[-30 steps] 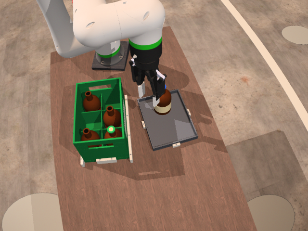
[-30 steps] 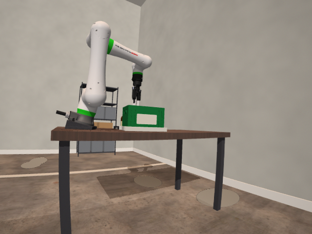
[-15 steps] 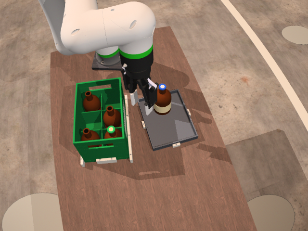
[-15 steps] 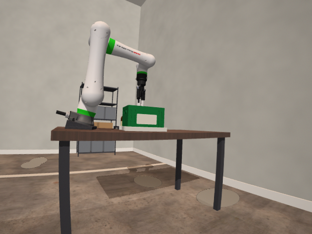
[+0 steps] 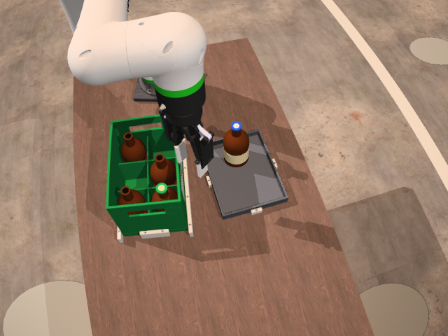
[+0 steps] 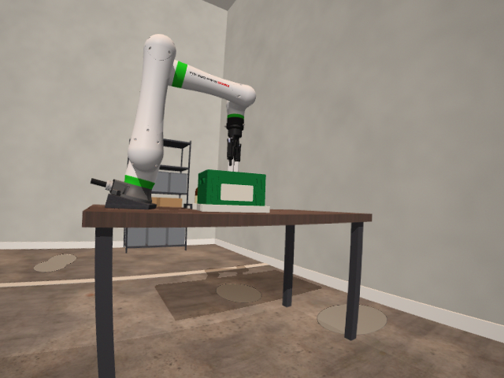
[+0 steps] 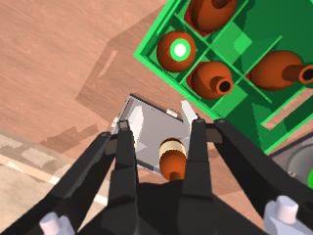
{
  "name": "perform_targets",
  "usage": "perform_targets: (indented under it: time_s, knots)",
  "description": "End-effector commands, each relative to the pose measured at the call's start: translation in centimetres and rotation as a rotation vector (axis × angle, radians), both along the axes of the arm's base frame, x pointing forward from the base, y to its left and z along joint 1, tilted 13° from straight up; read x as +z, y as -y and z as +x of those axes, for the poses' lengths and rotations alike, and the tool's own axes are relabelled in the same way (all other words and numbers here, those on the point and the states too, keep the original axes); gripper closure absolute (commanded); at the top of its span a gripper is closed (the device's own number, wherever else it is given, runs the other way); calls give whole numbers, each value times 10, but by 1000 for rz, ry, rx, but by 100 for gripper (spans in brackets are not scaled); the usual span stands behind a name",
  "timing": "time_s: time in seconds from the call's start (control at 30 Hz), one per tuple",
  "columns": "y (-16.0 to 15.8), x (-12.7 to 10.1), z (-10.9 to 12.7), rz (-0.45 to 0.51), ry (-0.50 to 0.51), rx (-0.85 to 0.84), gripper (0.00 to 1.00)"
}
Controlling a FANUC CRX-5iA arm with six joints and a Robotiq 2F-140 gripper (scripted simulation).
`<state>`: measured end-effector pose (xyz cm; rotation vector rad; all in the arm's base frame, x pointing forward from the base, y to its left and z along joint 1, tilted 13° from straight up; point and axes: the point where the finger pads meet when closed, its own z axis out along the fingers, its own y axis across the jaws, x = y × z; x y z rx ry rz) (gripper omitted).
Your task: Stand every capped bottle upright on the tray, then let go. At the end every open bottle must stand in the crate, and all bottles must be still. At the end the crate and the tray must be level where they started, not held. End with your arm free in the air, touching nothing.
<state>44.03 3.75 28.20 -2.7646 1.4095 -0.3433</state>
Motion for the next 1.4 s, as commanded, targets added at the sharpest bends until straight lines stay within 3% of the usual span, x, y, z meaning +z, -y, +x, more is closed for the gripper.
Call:
perform_targets:
  time_s: [0.0,1.03,1.37]
  knots:
    - [3,1,1,0,0,0,62]
    - [87,9,17,1,0,1,62]
    - [89,9,17,1,0,0,62]
